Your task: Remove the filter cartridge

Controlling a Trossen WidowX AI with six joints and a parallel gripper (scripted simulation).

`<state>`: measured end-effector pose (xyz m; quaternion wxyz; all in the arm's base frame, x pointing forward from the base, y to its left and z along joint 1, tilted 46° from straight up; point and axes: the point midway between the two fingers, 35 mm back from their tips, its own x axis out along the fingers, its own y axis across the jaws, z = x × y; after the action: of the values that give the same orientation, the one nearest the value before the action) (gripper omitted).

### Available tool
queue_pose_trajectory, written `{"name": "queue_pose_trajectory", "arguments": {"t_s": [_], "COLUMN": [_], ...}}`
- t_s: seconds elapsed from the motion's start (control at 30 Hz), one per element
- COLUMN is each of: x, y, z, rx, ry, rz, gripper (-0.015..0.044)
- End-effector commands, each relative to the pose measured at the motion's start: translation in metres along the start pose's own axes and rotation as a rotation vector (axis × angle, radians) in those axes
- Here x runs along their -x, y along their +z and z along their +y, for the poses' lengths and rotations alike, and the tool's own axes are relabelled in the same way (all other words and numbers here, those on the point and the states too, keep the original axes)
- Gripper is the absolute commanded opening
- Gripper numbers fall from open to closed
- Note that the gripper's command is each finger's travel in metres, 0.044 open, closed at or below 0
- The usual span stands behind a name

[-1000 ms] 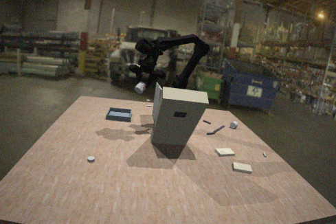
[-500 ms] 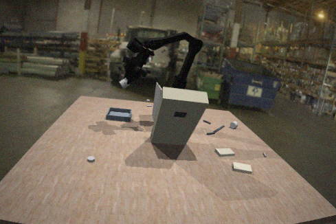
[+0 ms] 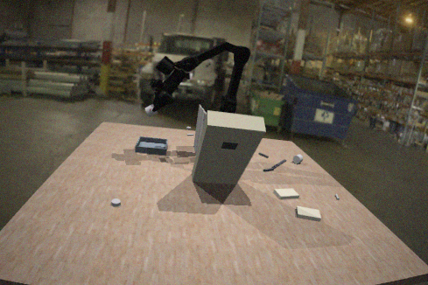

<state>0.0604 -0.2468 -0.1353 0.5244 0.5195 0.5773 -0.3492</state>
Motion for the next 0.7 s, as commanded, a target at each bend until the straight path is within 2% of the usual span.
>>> {"name": "queue_pose_trajectory", "arguments": {"t_s": [0.0,0.43,0.67], "x": [-0.019,-0.066,-0.070], "y": [-0.014,-0.076,-0.085], "z": [-0.030,-0.099,-0.104], "rx": [-0.092,-0.360,-0.390], "ry": [-0.056,-0.218,-0.236], "rz": [-0.001,0.018,0.023], "gripper": [0.0000,0.0000,0.0000]}}
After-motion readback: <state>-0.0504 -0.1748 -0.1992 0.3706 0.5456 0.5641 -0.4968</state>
